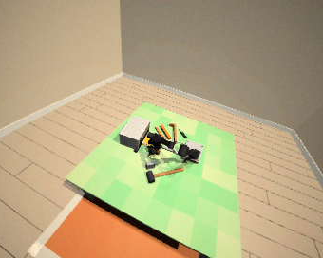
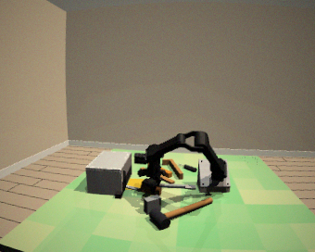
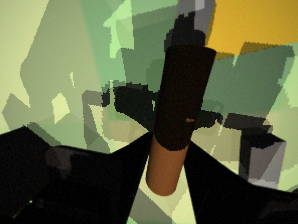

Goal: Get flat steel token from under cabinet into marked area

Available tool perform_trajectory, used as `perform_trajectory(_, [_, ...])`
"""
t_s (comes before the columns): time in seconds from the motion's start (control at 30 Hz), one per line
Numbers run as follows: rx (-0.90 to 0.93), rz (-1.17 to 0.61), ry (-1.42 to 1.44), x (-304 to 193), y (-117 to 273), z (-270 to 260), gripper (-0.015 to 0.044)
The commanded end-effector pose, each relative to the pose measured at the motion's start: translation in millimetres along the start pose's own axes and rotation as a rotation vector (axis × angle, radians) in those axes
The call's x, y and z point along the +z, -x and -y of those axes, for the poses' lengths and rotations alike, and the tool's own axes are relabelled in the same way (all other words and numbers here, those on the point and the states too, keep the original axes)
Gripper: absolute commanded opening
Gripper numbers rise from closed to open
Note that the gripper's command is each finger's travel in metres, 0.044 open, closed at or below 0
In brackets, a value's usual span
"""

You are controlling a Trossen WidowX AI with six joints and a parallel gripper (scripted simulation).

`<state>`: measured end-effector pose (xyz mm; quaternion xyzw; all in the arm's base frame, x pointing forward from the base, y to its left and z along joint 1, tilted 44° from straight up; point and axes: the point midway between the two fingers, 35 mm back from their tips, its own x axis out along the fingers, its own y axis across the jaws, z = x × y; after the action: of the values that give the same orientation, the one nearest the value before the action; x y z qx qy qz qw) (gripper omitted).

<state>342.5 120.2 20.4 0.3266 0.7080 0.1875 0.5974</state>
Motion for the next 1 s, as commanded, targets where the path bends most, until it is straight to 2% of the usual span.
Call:
perform_trajectory(0.0, [0.000, -0.003, -0.008, -5, -1, 1, 0.0000])
perform_trajectory(0.97, [0.000, -0.004, -0.009, -38, -1, -2, 0.0000])
